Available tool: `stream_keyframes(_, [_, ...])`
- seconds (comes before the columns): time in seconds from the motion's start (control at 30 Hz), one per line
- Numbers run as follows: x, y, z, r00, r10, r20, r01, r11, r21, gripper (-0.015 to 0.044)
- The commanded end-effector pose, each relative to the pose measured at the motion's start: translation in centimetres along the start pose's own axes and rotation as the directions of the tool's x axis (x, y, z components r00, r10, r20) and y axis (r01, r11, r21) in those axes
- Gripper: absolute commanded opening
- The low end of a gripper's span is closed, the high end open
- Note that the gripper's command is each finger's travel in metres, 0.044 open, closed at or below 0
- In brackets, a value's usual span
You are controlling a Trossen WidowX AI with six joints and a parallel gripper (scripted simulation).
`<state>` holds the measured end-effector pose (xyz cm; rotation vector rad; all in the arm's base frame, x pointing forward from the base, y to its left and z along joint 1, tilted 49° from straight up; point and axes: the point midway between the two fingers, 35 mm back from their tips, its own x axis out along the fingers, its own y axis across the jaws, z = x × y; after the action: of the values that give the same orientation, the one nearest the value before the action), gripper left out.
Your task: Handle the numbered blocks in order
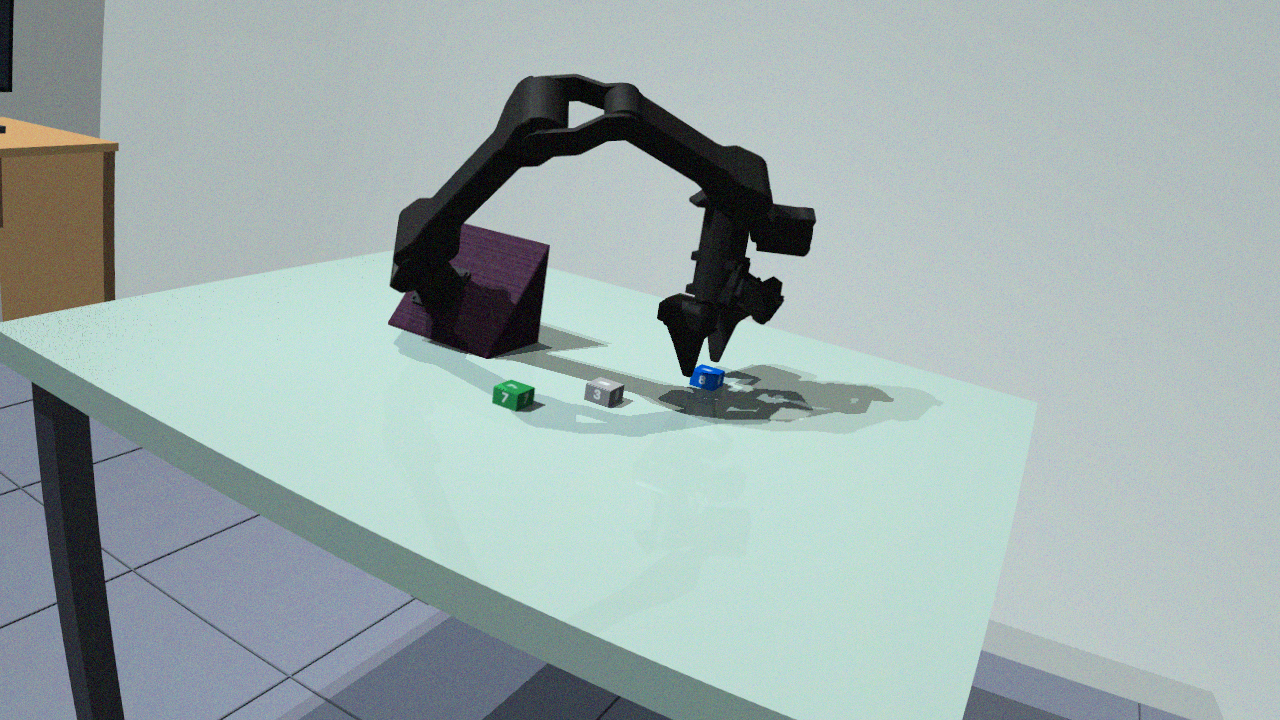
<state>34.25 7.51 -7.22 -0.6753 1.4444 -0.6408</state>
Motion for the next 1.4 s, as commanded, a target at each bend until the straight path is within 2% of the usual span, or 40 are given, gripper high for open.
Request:
stream_keyframes(0.0, [0.68, -0.02, -0.1, 1.0, -0.005, 0.003, 0.005, 1.0, -0.01, 0.04])
stream_keyframes(0.13, [1.06, -0.04, -0.12, 1.0, -0.006, 0.003, 0.006, 1.0, -0.01, 0.04])
stream_keyframes(0.5, [1.06, -0.04, -0.12, 1.0, -0.006, 0.003, 0.006, 1.0, -0.01, 0.012])
stream_keyframes(1.37, [0.48, -0.02, -0.12, 1.0, -0.005, 0.003, 0.005, 1.0, -0.01, 0.012])
